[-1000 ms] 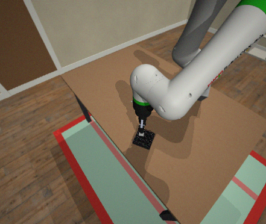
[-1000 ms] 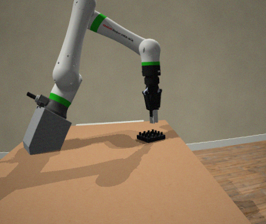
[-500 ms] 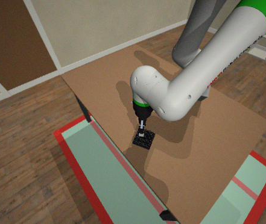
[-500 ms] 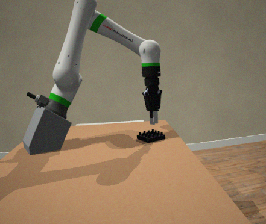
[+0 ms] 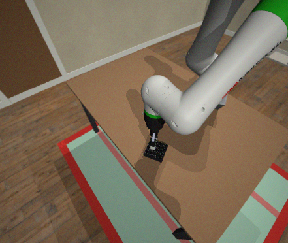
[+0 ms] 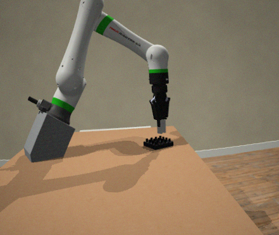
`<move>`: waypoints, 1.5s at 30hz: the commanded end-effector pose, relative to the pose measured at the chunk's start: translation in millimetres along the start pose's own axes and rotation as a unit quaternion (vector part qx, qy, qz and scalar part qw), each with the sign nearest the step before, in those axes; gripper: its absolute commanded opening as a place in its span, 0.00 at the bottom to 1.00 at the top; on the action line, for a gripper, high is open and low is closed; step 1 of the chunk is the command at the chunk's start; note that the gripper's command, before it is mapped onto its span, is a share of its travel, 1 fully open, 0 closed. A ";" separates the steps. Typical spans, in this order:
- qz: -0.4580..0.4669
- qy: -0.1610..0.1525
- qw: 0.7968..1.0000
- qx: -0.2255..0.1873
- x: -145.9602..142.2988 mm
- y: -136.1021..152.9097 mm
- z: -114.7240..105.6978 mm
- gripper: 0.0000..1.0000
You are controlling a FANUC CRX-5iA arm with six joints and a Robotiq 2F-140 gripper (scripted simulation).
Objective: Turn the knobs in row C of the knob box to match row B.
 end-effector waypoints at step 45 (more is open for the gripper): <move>0.000 0.000 1.000 0.000 -0.4 0.2 22.9 0.12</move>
Point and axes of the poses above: the point where the finger pads meet when closed, its own z axis out along the fingers, its own x axis across the jaws, y = z × x, the point moved 8 cm from there along -z, back along the fingers
